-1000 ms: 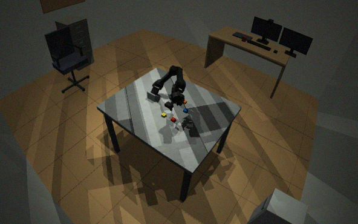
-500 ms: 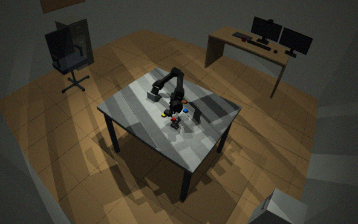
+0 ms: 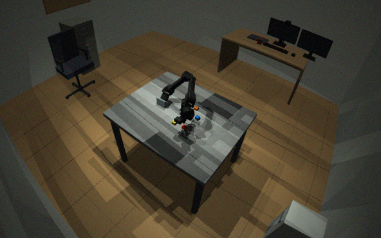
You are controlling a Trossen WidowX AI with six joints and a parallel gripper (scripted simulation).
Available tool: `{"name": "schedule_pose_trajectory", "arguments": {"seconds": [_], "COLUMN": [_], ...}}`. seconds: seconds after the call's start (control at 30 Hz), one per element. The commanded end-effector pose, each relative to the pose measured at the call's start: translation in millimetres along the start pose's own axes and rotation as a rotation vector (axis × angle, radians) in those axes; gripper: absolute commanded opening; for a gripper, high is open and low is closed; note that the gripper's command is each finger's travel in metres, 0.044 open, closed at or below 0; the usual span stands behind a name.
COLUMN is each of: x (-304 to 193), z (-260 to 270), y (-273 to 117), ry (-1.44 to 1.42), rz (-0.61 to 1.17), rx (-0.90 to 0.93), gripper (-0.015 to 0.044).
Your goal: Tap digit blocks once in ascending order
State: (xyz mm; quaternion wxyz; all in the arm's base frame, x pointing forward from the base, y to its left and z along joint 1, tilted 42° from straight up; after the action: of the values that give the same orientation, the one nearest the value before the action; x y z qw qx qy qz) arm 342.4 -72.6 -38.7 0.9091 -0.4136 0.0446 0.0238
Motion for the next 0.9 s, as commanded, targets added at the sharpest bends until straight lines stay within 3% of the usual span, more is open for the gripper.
{"name": "schedule_pose_trajectory", "arguments": {"seconds": [0.0, 0.6, 0.87], "x": [0.7, 0.7, 0.7], "z": [0.7, 1.1, 0.5], "y": [2.1, 29.7, 18.5], "ry": [0.002, 0.001, 0.000], "rz": [-0.004, -0.004, -0.003], "rx": [0.003, 0.004, 0.000], "gripper": [0.0020, 0.0020, 0.0020]}}
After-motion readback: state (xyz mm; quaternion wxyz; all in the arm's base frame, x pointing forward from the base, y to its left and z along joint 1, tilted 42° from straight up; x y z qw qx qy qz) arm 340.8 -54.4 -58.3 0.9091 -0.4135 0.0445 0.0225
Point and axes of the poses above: the point midway between the two fingers, 35 mm back from their tips, its own y axis out along the fingers, its own z axis across the jaws, x = y × z, the point moved 1 cm from there along -y, back along the fingers, and after that the axes turned 11 degrees about y, right-handed, at the moved point
